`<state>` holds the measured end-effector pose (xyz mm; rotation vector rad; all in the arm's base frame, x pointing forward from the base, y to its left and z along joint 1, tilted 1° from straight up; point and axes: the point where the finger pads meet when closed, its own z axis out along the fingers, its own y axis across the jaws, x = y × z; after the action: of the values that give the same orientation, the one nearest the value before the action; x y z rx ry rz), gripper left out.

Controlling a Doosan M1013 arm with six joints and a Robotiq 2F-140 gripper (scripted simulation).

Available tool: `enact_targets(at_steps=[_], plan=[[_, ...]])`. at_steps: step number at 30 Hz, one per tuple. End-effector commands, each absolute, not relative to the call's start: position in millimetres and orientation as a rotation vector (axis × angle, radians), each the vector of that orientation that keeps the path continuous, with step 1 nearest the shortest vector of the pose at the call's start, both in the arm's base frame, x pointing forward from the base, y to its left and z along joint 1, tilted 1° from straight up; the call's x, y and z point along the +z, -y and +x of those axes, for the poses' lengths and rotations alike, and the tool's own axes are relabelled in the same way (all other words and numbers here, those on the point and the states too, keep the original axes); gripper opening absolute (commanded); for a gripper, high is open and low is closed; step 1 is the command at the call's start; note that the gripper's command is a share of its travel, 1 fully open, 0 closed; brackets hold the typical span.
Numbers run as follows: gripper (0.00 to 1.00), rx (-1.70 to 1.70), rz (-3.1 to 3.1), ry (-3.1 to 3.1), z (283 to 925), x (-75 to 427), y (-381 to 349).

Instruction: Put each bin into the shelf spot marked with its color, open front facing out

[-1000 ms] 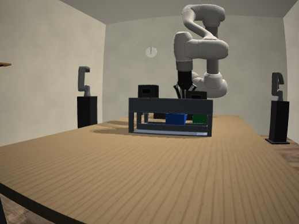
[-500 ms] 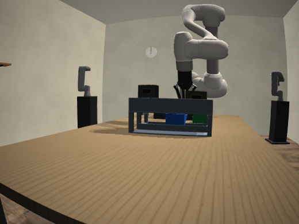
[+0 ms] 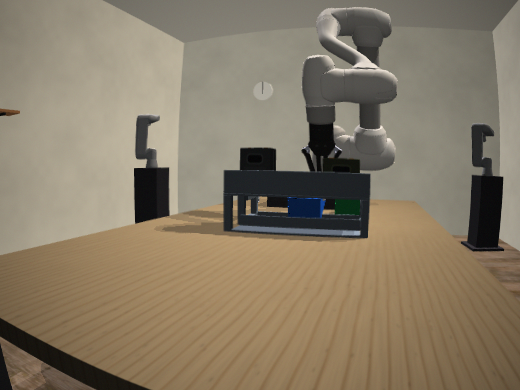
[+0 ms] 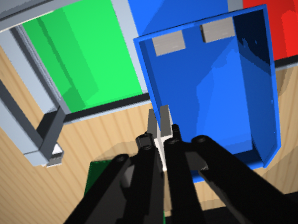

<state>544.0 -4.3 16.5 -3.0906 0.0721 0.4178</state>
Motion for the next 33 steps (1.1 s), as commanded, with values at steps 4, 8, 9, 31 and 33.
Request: enact_targets(at_steps=[4,8,9,31,33], plan=[[0.10,0.409,-3.092,-0.072,545,16,4],[0.10,0.399,-3.093,-0.072,547,16,4],[0.10,0.395,-3.094,-0.072,548,16,4],[0.10,0.334,-3.102,-0.073,557,14,5],[0.10,0.329,-3.103,-0.073,558,13,5]])
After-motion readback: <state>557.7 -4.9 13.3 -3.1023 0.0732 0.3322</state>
